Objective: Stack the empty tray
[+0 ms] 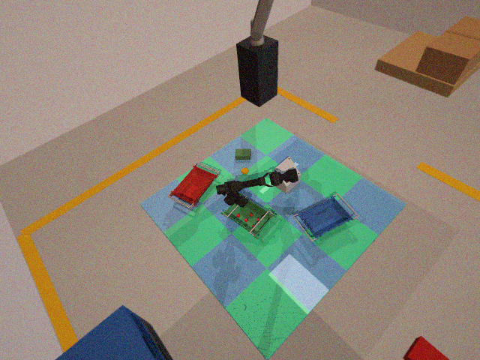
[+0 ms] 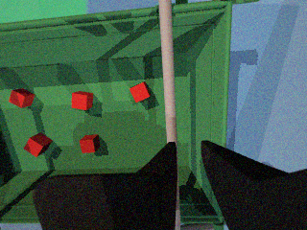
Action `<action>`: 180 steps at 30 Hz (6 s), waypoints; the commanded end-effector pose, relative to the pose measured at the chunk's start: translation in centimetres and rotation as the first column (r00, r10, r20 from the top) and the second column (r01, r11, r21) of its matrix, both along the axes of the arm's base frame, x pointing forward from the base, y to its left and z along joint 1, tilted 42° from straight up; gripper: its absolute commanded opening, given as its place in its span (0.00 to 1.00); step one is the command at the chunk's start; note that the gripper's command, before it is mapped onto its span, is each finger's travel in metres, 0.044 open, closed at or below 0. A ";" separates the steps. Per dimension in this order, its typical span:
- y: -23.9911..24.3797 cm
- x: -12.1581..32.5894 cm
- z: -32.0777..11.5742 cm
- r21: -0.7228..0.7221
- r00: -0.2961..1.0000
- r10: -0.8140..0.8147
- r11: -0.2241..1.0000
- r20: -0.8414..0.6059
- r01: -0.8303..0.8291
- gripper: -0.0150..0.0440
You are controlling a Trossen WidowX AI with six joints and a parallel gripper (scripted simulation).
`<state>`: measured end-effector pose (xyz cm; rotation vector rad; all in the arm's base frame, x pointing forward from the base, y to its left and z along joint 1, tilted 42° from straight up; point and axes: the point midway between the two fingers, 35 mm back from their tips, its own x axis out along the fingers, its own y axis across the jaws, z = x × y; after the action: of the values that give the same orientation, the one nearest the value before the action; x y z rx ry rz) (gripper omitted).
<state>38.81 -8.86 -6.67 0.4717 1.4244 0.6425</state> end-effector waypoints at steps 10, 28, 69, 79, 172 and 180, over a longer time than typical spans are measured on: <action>0.0 0.0 -0.1 0.000 1.000 -0.001 1.000 -0.001 0.001 0.25; 0.0 0.0 0.0 0.000 1.000 0.000 1.000 0.000 0.000 0.25; 0.0 0.0 0.0 0.000 1.000 0.000 1.000 0.000 0.000 0.48; -5.4 -0.4 6.2 -0.002 1.000 0.000 1.000 -0.001 0.000 0.92; 34.1 -37.2 19.5 -0.009 0.915 -0.279 0.957 -0.291 0.289 0.80; 34.1 -37.2 19.5 -0.009 0.915 -0.279 0.957 -0.291 0.289 0.63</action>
<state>1.59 25.26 12.87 0.8053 1.5857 0.3764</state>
